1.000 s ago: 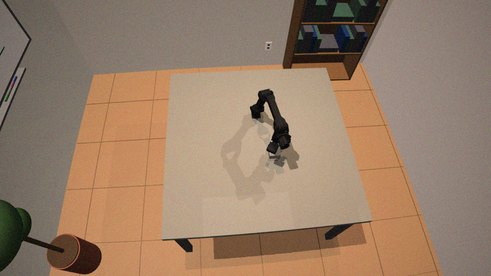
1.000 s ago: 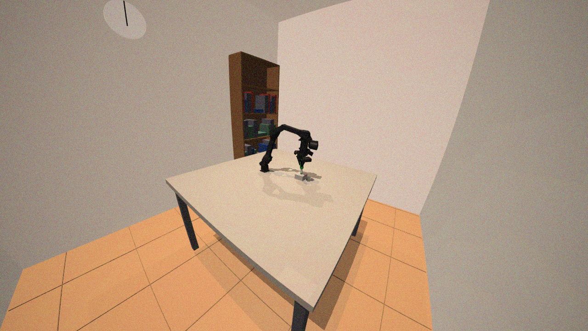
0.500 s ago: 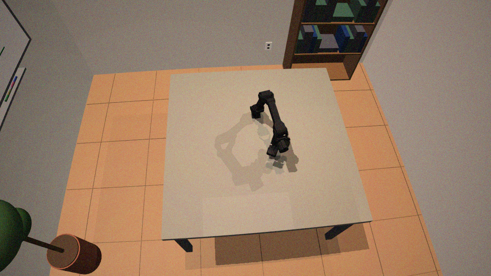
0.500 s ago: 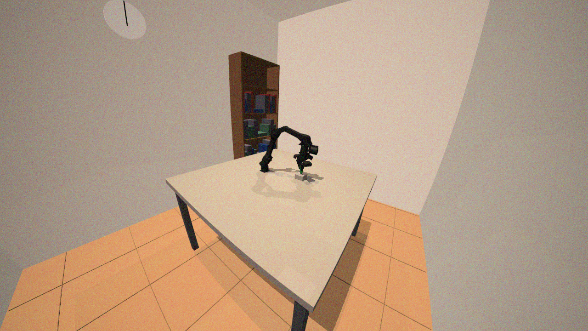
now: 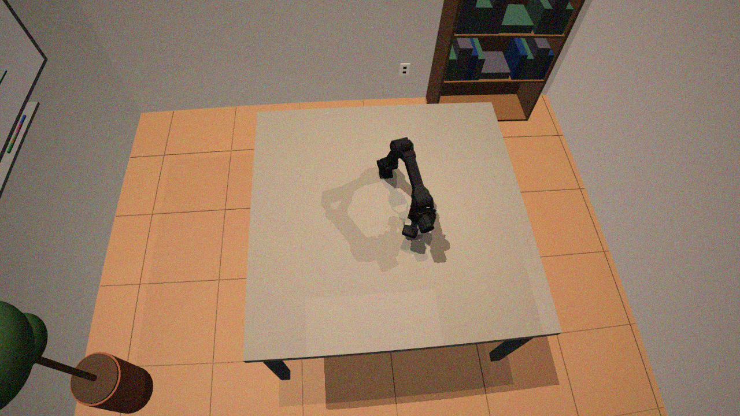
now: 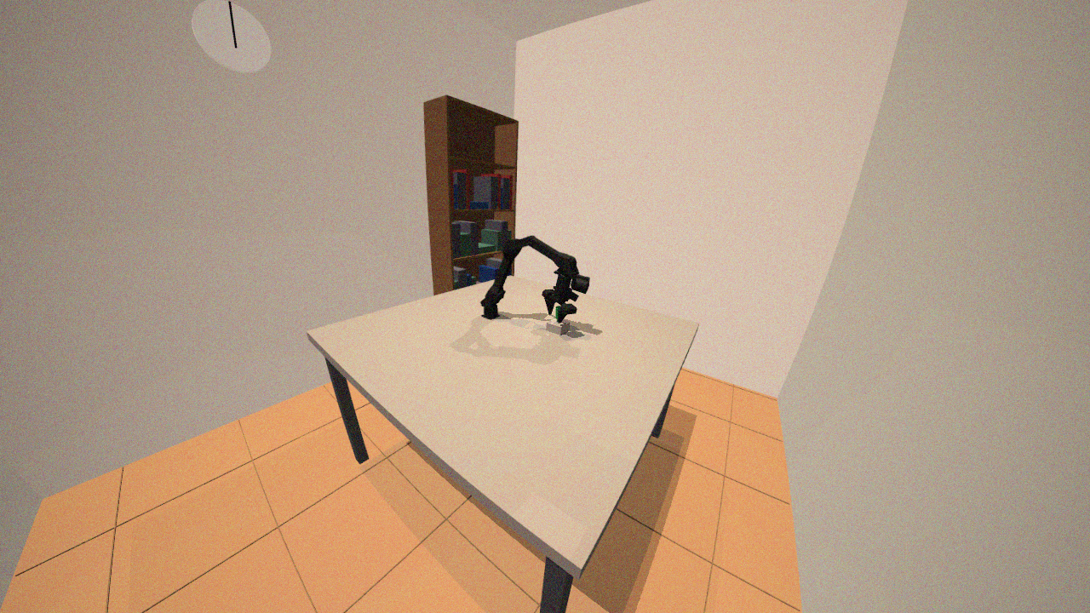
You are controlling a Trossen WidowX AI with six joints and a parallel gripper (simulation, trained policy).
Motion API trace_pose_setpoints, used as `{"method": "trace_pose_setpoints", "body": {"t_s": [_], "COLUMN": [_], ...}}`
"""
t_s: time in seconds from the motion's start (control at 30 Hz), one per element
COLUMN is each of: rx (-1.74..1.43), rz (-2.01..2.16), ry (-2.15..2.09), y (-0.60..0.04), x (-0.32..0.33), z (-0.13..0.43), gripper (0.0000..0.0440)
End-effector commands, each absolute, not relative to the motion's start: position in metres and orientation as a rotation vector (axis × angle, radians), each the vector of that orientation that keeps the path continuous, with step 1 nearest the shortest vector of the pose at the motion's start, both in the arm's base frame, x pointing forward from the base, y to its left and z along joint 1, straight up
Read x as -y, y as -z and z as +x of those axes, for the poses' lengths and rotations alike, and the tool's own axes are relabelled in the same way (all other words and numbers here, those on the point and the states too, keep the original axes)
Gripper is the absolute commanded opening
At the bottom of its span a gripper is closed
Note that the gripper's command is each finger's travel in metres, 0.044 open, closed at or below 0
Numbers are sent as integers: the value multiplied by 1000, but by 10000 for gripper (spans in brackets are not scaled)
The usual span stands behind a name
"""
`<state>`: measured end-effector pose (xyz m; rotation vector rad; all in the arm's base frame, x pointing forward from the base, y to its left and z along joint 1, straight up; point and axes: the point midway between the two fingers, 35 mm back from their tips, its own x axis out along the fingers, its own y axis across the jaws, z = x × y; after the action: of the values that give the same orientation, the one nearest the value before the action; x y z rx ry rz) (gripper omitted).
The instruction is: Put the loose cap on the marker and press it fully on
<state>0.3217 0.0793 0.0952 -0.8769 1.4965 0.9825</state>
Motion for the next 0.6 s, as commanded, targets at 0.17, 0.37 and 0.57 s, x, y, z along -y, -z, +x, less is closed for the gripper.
{"method": "trace_pose_setpoints", "body": {"t_s": [0.17, 0.37, 0.57], "rx": [-1446, -1425, -1420], "rz": [-936, -965, -986], "ry": [-1009, -1042, -1074], "y": [-115, -134, -148], "x": [-77, -76, -74], "z": [324, 323, 320], "gripper": [440, 440, 433]}}
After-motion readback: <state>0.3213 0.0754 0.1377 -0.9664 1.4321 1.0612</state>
